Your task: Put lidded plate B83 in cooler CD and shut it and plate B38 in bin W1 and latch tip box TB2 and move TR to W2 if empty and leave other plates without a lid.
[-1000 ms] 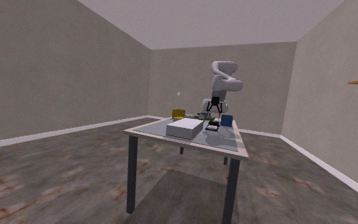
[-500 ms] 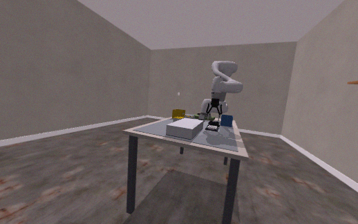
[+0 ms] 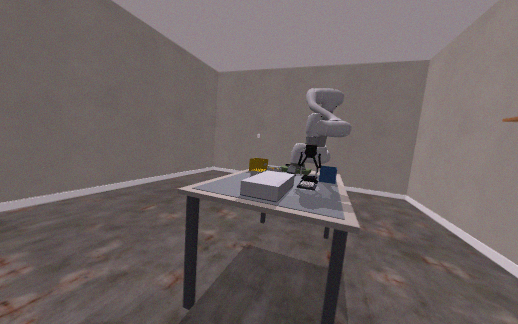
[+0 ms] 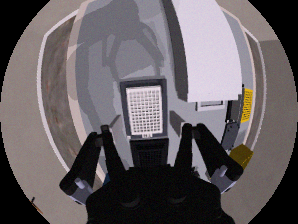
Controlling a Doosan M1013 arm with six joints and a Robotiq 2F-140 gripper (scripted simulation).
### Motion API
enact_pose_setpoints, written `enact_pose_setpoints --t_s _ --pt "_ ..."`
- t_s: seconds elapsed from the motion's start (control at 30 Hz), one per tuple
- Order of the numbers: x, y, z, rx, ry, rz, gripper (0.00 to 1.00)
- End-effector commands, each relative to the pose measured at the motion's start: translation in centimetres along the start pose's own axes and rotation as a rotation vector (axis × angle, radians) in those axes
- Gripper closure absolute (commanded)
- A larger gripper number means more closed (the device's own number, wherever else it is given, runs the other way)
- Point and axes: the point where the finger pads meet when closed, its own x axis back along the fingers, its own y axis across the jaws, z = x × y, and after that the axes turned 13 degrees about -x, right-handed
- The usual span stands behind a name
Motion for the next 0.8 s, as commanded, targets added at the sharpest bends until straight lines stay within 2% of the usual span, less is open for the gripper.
enact_pose_setpoints --t_s 0.0,0.77 --pt "-0.5 0.0 0.0 0.0 0.0 0.0 0.34" --pt "-3.0 0.0 0.0 0.0 0.0 0.0 0.34"
